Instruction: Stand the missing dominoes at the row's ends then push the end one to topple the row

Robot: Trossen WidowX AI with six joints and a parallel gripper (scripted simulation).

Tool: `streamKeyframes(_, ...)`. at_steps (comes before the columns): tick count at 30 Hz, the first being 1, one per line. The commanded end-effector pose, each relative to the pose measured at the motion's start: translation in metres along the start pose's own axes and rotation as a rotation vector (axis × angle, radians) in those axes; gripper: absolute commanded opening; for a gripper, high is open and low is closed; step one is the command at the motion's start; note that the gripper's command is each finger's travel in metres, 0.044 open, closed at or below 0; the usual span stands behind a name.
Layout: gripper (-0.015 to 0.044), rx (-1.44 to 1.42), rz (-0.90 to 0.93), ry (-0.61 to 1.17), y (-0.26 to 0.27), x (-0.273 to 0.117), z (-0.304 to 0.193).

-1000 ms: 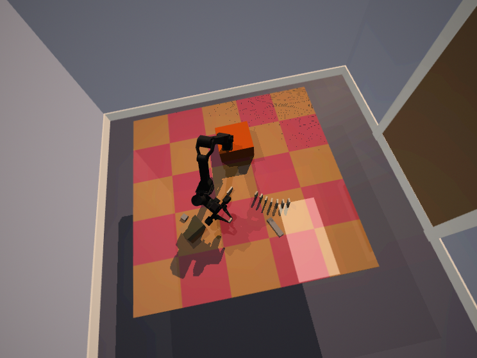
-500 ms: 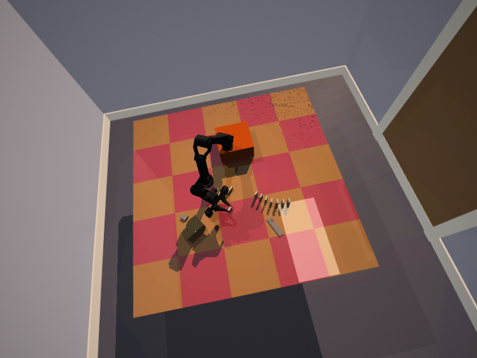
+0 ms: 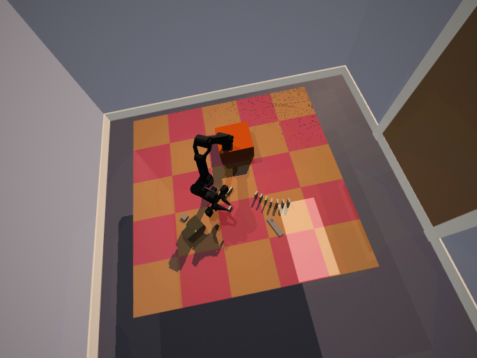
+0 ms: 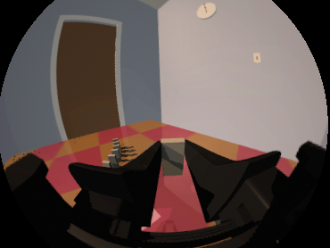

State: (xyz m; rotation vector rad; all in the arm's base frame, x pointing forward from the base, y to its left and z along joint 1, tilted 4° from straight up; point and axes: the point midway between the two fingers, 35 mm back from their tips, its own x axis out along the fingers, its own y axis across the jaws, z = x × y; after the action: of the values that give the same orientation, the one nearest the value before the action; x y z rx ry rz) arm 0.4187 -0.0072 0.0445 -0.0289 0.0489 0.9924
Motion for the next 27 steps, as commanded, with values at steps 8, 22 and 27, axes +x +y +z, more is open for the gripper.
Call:
streamKeyframes(8, 0.0107, 0.008, 0.004, -0.001, -0.001, 0.001, -0.024)
streamKeyframes(22, 0.0107, 0.003, 0.002, 0.000, -0.001, 0.003, -0.076)
streamKeyframes(27, 0.0107, 0.002, 0.001, 0.000, 0.001, 0.003, -0.095)
